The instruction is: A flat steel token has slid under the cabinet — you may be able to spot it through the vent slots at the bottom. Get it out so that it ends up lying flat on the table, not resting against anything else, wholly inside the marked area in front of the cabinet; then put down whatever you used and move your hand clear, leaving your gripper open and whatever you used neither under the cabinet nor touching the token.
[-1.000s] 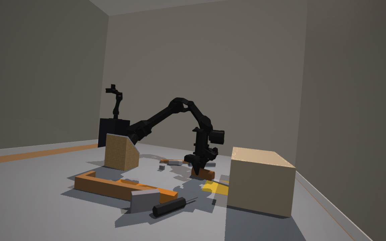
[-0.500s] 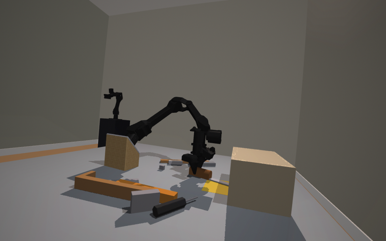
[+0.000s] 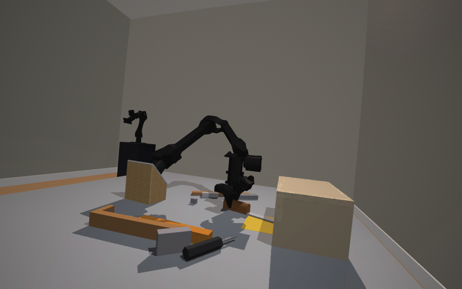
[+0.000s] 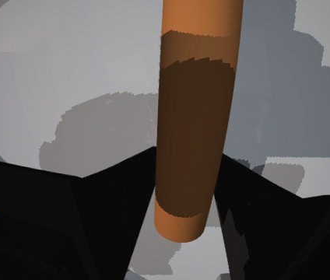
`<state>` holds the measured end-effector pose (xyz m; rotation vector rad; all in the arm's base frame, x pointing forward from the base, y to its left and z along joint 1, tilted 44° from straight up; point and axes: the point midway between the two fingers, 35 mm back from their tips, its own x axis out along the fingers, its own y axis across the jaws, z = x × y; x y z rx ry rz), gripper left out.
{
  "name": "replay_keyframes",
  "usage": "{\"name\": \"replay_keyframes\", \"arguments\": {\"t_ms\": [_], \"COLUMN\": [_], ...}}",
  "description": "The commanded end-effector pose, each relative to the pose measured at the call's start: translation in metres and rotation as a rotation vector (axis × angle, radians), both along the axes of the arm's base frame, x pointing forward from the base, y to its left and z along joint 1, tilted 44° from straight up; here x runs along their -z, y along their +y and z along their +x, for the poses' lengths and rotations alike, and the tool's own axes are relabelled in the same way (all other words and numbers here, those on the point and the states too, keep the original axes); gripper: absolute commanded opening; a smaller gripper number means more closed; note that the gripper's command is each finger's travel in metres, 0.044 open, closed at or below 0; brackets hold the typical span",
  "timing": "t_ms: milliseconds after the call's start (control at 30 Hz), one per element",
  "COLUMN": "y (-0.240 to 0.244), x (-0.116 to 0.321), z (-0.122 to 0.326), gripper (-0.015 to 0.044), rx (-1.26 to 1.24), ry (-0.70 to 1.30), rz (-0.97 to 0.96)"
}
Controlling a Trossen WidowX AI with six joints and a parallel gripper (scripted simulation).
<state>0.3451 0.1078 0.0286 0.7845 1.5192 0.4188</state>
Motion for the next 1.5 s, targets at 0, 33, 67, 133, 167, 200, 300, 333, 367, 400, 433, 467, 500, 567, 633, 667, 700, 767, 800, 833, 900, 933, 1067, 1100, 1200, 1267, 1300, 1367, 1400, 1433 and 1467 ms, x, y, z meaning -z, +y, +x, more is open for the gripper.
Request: {"name": "replay_keyframes", "arguments": {"t_ms": [0,33,67,133,167,200,300,333,367,400,433,467,500,567,633,667,700,767,800,833,900,933,1067,1100,1200,1267,1300,1367,1400,1433,1467], "y": [0.001,0.001,0.002,0.002,0.003,0.003,0.004,0.004,0.004,0.005,0.005,0.005,0.006,0.006,0.007,0.007,0.007,0.008,0.008,0.009,0.009,0.009,0.011,0.011,0.012,0.013,0.013,0.014,0.014,0.014,0.014], "x": [0.000,0.000,0.000,0.000,0.000,-0.001,-0.001,-0.001,-0.002,-0.002,-0.002,-0.002,-0.002,-0.003,-0.003,-0.003,-0.004,-0.004,-0.004,-0.004,-0.005,-0.005,-0.006,-0.006,-0.007,-0.007,-0.008,-0.008,-0.008,-0.008,-0.009], "z": [-0.006,-0.007,-0.008,-0.010,-0.011,-0.012,-0.015,-0.016,-0.017,-0.019,-0.020,-0.021,-0.022,-0.024,-0.026,-0.027,-0.028,-0.031,-0.032,-0.033,-0.035,-0.036,-0.041,-0.042,-0.045,-0.048,-0.049,-0.051,-0.052,-0.053,-0.055], "gripper": [0.0000,0.0000,0.0000,0.0000,0.0000,0.0000,0.0000,0.0000,0.0000,0.0000,0.0000,0.0000,0.0000,0.0000,0.0000,0.0000,0.0000,0.0000,0.0000,0.0000,0.0000,0.0000,0.0000,0.0000,0.0000,0.0000,0.0000,0.0000,0.0000,0.0000,0.0000], "rx": [0.003,0.003,0.003,0.003,0.003,0.003,0.003,0.003,0.003,0.003,0.003,0.003,0.003,0.003,0.003,0.003,0.003,0.003,0.003,0.003,0.003,0.003,0.003,0.003,0.003,0.003,0.003,0.003,0.003,0.003,0.003], "ry": [0.007,0.007,0.007,0.007,0.007,0.007,0.008,0.008,0.008,0.008,0.008,0.008,0.008,0.008,0.008,0.008,0.008,0.009,0.009,0.009,0.009,0.009,0.009,0.009,0.010,0.010,0.010,0.010,0.010,0.010,0.010], "rz": [-0.001,-0.001,-0.001,-0.001,-0.001,-0.001,-0.001,-0.001,-0.001,-0.001,-0.001,-0.001,-0.001,-0.001,-0.001,-0.001,-0.001,-0.001,-0.001,-0.001,0.000,0.000,0.000,0.000,0.000,0.000,0.000,0.000,0.000,0.000,0.000]}}
